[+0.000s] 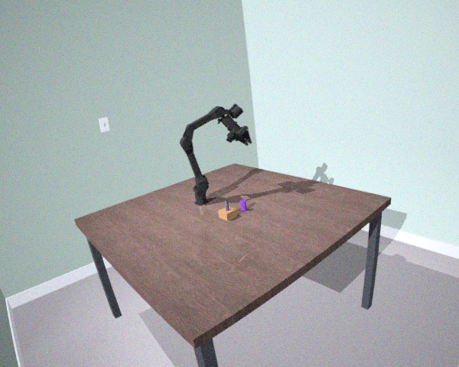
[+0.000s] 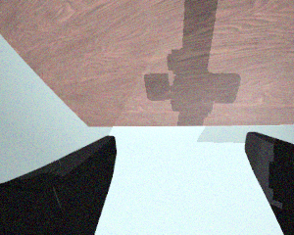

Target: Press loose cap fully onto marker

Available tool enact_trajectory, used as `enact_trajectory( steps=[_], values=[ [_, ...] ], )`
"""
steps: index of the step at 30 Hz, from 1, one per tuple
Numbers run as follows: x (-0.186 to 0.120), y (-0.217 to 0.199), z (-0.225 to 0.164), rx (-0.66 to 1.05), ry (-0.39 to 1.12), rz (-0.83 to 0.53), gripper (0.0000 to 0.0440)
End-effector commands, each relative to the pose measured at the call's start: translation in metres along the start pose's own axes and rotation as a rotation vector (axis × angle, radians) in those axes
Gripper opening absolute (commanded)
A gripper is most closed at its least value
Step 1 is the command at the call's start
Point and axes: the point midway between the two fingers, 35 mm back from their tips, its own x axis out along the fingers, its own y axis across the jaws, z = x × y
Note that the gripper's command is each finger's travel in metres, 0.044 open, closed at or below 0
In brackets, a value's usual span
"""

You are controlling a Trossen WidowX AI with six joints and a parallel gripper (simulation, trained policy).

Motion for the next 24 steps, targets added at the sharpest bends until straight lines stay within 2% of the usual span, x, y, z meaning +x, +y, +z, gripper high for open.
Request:
enact_trajectory(
  steps=[1, 24],
  values=[
    [0.008, 0.002, 0.002, 0.025, -0.032, -0.013, 0.0331],
    [0.051, 0.024, 0.018, 0.167, -0.195, -0.073, 0.0331]
  ],
)
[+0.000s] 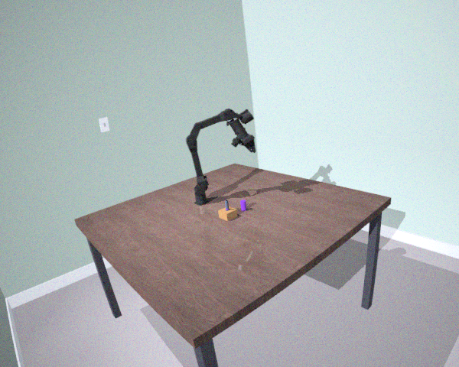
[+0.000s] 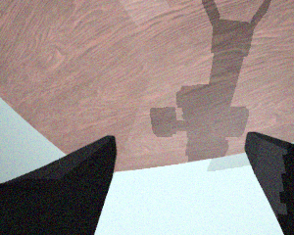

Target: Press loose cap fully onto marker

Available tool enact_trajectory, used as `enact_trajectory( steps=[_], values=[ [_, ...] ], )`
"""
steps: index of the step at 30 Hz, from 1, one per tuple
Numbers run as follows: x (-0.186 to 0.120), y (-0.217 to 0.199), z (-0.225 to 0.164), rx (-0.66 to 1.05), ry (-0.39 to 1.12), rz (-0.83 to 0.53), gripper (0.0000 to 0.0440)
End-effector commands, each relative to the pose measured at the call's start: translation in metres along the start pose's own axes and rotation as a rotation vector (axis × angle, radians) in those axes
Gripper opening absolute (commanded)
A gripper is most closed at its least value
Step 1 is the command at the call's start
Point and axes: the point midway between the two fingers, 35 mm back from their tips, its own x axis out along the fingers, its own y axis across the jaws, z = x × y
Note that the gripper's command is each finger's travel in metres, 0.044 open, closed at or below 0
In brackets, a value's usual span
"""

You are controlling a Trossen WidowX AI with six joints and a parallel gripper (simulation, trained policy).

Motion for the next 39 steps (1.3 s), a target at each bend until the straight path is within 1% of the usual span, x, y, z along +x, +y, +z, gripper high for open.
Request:
enact_trajectory(
  steps=[1, 16, 39],
  values=[
    [0.007, 0.004, 0.001, 0.029, -0.028, -0.012, 0.0331],
    [0.033, 0.028, 0.012, 0.121, -0.130, -0.043, 0.0331],
    [0.065, 0.069, 0.039, 0.251, -0.274, -0.080, 0.0329]
  ],
)
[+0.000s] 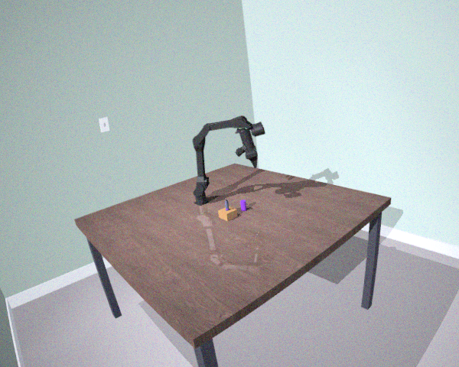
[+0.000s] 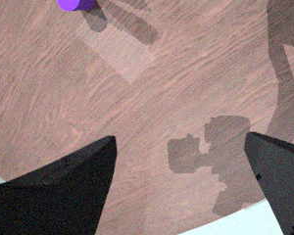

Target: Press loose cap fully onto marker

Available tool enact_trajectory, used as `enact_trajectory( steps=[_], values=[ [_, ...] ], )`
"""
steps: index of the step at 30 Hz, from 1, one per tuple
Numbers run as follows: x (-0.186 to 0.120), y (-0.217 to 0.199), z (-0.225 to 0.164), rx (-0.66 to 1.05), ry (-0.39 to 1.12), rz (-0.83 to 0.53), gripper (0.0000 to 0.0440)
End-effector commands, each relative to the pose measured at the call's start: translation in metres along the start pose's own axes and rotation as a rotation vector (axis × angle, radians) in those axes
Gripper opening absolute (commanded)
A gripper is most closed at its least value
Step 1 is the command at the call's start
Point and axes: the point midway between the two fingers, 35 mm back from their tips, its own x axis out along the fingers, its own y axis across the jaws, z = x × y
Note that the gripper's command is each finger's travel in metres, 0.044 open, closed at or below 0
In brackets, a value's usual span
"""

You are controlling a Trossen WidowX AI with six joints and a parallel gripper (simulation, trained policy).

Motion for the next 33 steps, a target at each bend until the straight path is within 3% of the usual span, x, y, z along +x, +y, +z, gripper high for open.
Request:
enact_trajectory(
  steps=[1, 33],
  values=[
    [0.006, 0.007, 0.002, 0.015, -0.028, -0.010, 0.0329],
    [0.042, 0.075, 0.025, 0.166, -0.173, -0.040, 0.0325]
  ],
)
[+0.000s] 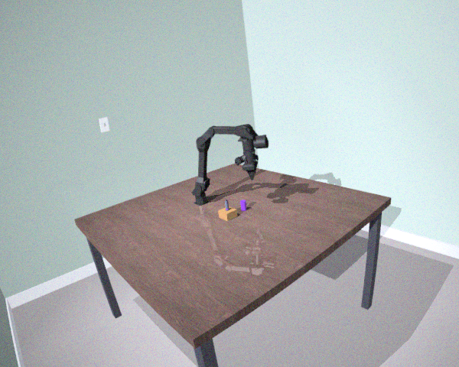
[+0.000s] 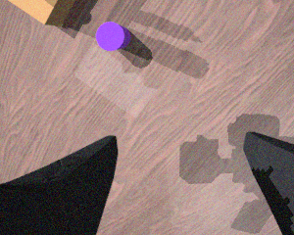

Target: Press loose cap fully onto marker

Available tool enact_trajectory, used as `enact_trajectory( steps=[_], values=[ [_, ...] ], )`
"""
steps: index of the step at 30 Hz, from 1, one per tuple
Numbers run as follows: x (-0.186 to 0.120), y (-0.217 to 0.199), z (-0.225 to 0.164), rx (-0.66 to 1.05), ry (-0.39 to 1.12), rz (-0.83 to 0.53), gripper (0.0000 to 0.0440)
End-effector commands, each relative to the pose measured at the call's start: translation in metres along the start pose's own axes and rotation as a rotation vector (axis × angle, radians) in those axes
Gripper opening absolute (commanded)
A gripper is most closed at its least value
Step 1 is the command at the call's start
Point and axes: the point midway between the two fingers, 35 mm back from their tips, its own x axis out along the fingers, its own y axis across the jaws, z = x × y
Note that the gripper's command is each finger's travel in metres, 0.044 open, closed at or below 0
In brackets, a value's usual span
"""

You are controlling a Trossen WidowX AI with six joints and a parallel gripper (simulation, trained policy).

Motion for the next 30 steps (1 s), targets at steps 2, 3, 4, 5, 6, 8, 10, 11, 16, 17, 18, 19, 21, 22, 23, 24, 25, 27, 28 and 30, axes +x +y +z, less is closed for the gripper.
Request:
enact_trajectory(
  steps=[2, 3, 4, 5, 6, 8, 10, 11, 16, 17, 18, 19, 21, 22, 23, 24, 25, 27, 28, 30],
  values=[
    [0.006, 0.009, 0.002, 0.015, -0.024, -0.008, 0.0324],
    [0.007, 0.011, 0.003, 0.019, -0.027, -0.009, 0.0324],
    [0.009, 0.014, 0.003, 0.023, -0.031, -0.009, 0.0324],
    [0.010, 0.016, 0.003, 0.027, -0.034, -0.010, 0.0324],
    [0.011, 0.018, 0.004, 0.031, -0.038, -0.010, 0.0324],
    [0.013, 0.021, 0.005, 0.038, -0.045, -0.012, 0.0324],
    [0.015, 0.025, 0.006, 0.045, -0.052, -0.013, 0.0323],
    [0.016, 0.027, 0.006, 0.049, -0.055, -0.014, 0.0323],
    [0.021, 0.035, 0.009, 0.065, -0.075, -0.019, 0.0323],
    [0.022, 0.037, 0.010, 0.068, -0.080, -0.020, 0.0323],
    [0.024, 0.038, 0.011, 0.070, -0.084, -0.021, 0.0323],
    [0.025, 0.039, 0.011, 0.073, -0.089, -0.023, 0.0323],
    [0.027, 0.042, 0.013, 0.078, -0.099, -0.026, 0.0323],
    [0.028, 0.043, 0.014, 0.081, -0.105, -0.028, 0.0323],
    [0.030, 0.044, 0.015, 0.083, -0.110, -0.029, 0.0323],
    [0.031, 0.045, 0.016, 0.085, -0.115, -0.031, 0.0323],
    [0.032, 0.046, 0.017, 0.088, -0.121, -0.033, 0.0323],
    [0.035, 0.047, 0.019, 0.092, -0.132, -0.037, 0.0323],
    [0.036, 0.048, 0.020, 0.094, -0.137, -0.040, 0.0323],
    [0.038, 0.049, 0.023, 0.097, -0.148, -0.044, 0.0323]
  ],
)
